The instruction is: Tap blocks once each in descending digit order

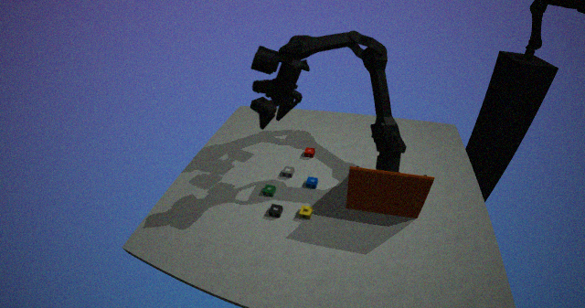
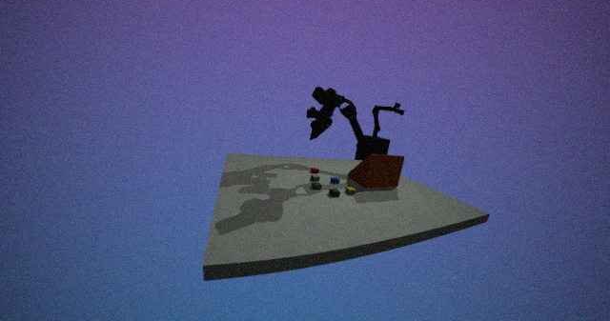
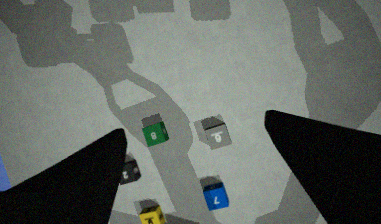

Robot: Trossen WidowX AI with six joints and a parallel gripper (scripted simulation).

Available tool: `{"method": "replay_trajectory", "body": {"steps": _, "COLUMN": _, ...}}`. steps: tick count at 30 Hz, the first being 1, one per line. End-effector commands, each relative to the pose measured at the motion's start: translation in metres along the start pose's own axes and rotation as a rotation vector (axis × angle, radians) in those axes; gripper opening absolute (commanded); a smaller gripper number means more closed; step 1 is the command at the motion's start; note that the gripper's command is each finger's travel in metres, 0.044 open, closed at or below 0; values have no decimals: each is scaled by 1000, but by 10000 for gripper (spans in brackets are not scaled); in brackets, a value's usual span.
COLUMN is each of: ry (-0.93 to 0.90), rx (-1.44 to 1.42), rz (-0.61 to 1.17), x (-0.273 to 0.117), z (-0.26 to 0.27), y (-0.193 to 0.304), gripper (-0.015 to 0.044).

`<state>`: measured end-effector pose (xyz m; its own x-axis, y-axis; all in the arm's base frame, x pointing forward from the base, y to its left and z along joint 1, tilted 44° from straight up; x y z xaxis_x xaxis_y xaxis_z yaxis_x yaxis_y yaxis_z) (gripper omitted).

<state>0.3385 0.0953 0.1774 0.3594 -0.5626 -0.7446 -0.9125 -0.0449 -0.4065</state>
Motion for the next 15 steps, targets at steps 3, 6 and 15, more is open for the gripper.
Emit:
{"method": "replay_trajectory", "body": {"steps": 3, "ry": 134, "rx": -204, "rz": 325, "x": 24, "z": -83, "y": 31, "gripper": 400}}
{"method": "replay_trajectory", "body": {"steps": 6, "ry": 151, "rx": -255, "rz": 420, "x": 27, "z": -104, "y": 41, "gripper": 400}}
{"method": "replay_trajectory", "body": {"steps": 15, "ry": 151, "rx": -255, "rz": 420, "x": 27, "z": -104, "y": 41, "gripper": 400}}
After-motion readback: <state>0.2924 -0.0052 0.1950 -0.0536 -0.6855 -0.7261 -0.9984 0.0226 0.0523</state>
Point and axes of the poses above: the point midway between the two fingers, 35 mm back from their tips, its own x axis out along the fingers, its own z axis across the jaws, y = z × x, the point moved 7 cm from there along -x, back along the fingers, and after that the axes turned 6 degrees about -x, right-handed, at the moved point
